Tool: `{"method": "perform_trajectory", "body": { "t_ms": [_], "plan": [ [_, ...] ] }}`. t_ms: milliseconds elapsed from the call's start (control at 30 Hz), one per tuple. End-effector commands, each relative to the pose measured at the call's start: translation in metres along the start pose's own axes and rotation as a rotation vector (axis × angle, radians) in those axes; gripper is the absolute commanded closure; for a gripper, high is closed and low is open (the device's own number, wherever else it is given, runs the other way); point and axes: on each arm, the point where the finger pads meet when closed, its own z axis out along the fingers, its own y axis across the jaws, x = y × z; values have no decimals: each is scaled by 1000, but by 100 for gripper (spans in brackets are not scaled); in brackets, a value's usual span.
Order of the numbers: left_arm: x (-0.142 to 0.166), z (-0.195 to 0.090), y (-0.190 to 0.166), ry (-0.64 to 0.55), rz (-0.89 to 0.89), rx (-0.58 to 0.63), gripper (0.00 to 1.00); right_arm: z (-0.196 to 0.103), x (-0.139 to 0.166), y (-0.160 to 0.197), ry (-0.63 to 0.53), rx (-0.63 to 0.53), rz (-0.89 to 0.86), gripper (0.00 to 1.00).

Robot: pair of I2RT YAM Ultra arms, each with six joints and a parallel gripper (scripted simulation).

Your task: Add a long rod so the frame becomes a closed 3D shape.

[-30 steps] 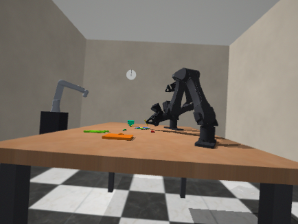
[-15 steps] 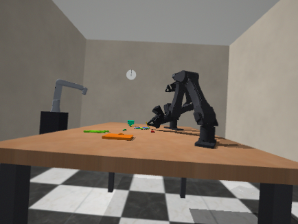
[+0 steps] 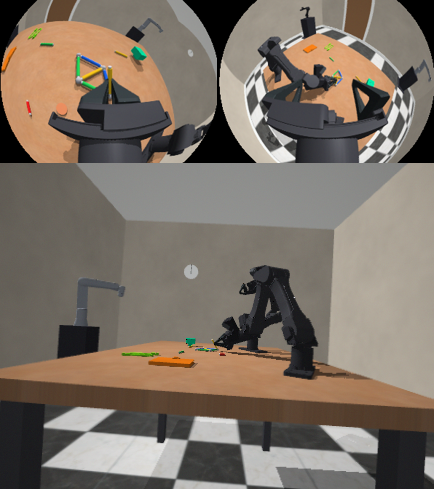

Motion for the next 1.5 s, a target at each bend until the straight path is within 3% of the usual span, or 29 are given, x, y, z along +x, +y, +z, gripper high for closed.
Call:
{"method": "perform_trajectory", "body": {
  "t_ms": [0,133,300,400,467,567,667,967,1433,1467],
  "plan": [
    [0,-1,-7,-9,-5,8,100,38,-40,-2,-39,20,7,0],
    [0,-1,-7,-9,-5,8,100,94,-61,-10,0,52,24,0],
    [-5,0,-8,-12,-13,12,100,177,-58,-30,98,96,53,0],
    [-5,0,-8,-12,-13,12,100,230,-41,-46,168,129,76,0],
    [-5,0,-8,-12,-13,12,100,230,-41,-46,168,129,76,0],
    [-5,0,-8,-12,-13,12,100,288,-2,-68,267,162,110,0],
    [-5,0,-8,-12,-13,12,100,317,29,-80,331,179,134,0],
    [-5,0,-8,-12,-13,12,100,340,82,-84,459,184,161,0],
    [-5,0,-8,-12,-13,12,100,339,75,-85,442,185,159,0],
    [-5,0,-8,-12,-13,12,100,338,79,-84,458,184,161,11]
  ]
}}
